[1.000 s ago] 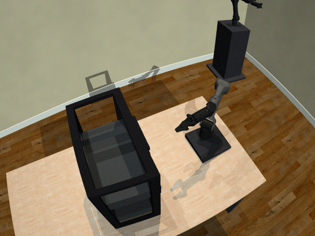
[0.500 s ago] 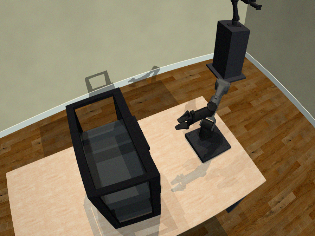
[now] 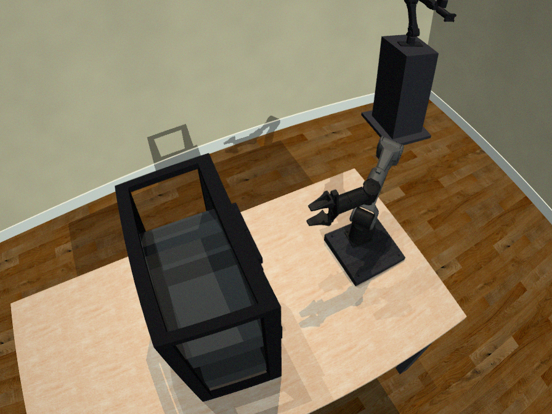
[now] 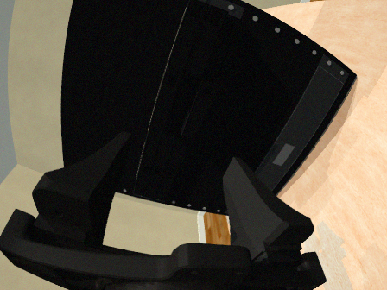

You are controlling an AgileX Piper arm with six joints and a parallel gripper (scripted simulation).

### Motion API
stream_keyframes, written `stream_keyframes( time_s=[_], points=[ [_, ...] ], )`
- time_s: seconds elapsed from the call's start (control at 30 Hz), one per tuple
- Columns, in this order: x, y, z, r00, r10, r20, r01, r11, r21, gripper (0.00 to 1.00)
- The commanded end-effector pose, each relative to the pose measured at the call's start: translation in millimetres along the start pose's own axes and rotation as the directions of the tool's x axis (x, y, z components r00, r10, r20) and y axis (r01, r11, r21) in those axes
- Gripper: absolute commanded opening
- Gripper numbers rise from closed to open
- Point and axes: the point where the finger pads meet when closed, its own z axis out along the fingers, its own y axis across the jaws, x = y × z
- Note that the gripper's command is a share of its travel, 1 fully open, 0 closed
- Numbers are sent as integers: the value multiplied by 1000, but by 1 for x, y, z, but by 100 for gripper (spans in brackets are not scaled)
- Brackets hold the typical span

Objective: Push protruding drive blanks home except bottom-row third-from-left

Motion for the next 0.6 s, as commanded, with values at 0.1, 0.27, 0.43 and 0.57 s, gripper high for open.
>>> stream_keyframes(
  time_s=[0.1,0.27,0.43,0.57],
  points=[
    [-3,-3,-2,1000,21,10,-21,1000,3,100],
    [-6,-5,-3,999,36,19,-36,999,5,100],
    [-7,-6,-3,999,43,23,-43,999,6,100],
    [-7,-6,-3,999,44,23,-45,999,6,100]
  ],
)
